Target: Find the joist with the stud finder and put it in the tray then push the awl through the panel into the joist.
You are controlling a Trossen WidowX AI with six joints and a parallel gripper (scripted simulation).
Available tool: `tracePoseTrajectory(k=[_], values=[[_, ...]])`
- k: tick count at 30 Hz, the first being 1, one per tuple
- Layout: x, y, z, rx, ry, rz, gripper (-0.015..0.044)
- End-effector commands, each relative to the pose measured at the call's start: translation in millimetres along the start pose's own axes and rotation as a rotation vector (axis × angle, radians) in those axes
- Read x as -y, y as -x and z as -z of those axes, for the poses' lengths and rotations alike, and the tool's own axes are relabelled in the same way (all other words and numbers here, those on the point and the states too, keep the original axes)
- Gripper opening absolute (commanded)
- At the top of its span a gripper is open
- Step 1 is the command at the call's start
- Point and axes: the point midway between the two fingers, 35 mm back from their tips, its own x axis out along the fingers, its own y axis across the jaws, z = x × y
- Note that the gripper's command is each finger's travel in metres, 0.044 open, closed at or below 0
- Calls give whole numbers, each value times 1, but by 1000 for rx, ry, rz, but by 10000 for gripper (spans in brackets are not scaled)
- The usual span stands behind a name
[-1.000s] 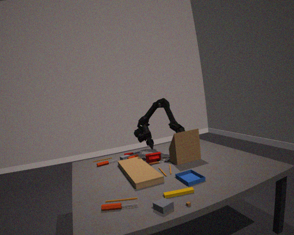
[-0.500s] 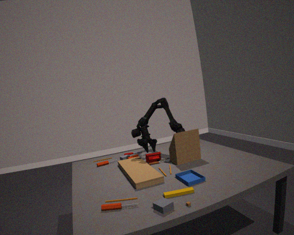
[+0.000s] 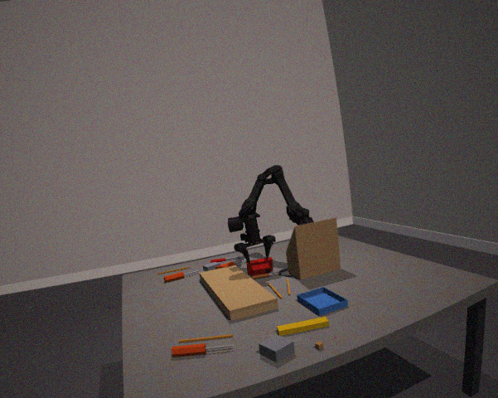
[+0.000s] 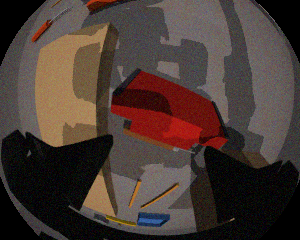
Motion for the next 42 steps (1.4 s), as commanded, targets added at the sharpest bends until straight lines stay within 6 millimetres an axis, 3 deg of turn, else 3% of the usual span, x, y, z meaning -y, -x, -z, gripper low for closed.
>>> tracePoseTrajectory(k=[1, 14, 42], values=[[7, 0, 10, 150, -264, -33, 440], [7, -1, 10, 150, -264, -33, 440], [5, -45, 8, 151, -264, -32, 440]])
